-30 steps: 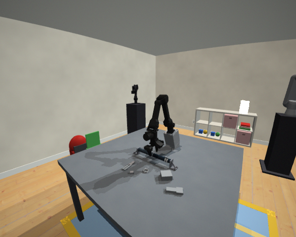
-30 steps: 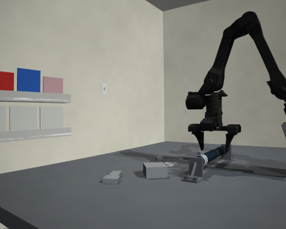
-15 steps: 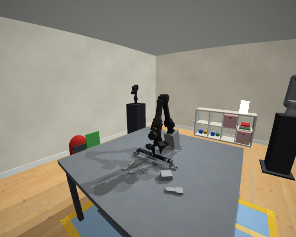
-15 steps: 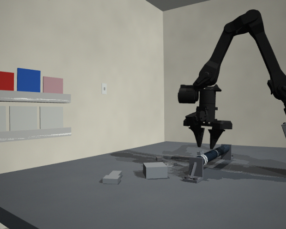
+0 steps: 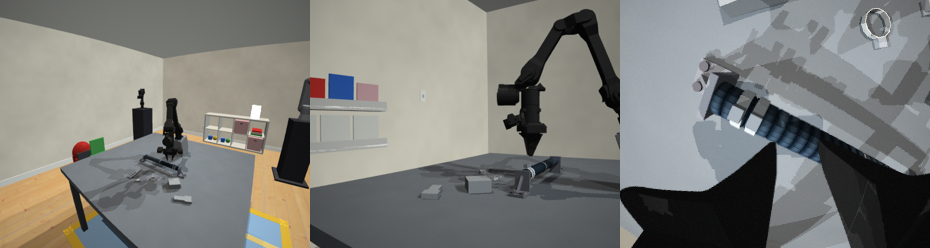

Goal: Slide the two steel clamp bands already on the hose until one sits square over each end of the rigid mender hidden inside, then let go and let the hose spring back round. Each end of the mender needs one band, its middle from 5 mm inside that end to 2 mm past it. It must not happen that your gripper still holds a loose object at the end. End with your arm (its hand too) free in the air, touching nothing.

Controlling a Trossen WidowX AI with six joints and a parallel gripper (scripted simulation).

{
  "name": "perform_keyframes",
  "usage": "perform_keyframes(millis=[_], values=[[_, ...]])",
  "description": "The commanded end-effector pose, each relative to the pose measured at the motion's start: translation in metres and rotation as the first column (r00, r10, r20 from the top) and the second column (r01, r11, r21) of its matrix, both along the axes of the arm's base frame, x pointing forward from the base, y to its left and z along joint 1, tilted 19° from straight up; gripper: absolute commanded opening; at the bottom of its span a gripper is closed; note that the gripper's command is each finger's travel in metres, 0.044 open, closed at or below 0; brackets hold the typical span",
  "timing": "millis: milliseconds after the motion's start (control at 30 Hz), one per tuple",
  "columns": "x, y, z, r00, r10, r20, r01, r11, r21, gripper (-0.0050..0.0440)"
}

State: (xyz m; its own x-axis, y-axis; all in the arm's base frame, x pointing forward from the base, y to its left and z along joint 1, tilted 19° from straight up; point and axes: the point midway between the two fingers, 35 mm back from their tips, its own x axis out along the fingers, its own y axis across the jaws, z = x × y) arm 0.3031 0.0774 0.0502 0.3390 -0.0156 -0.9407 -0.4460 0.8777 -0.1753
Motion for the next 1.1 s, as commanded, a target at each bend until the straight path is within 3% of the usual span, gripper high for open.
perform_keyframes(millis=[0,133,300,1067], values=[[-0.002,0.012,0.008,0.987,-0.159,0.0,0.159,0.986,0.053,0.009],[-0.005,0.018,0.01,0.97,-0.242,-0.007,0.242,0.967,0.079,0.009],[-0.012,0.033,0.017,0.878,-0.477,-0.035,0.476,0.866,0.153,0.009],[-0.005,0.033,-0.001,0.873,-0.486,-0.036,0.486,0.86,0.156,0.009]])
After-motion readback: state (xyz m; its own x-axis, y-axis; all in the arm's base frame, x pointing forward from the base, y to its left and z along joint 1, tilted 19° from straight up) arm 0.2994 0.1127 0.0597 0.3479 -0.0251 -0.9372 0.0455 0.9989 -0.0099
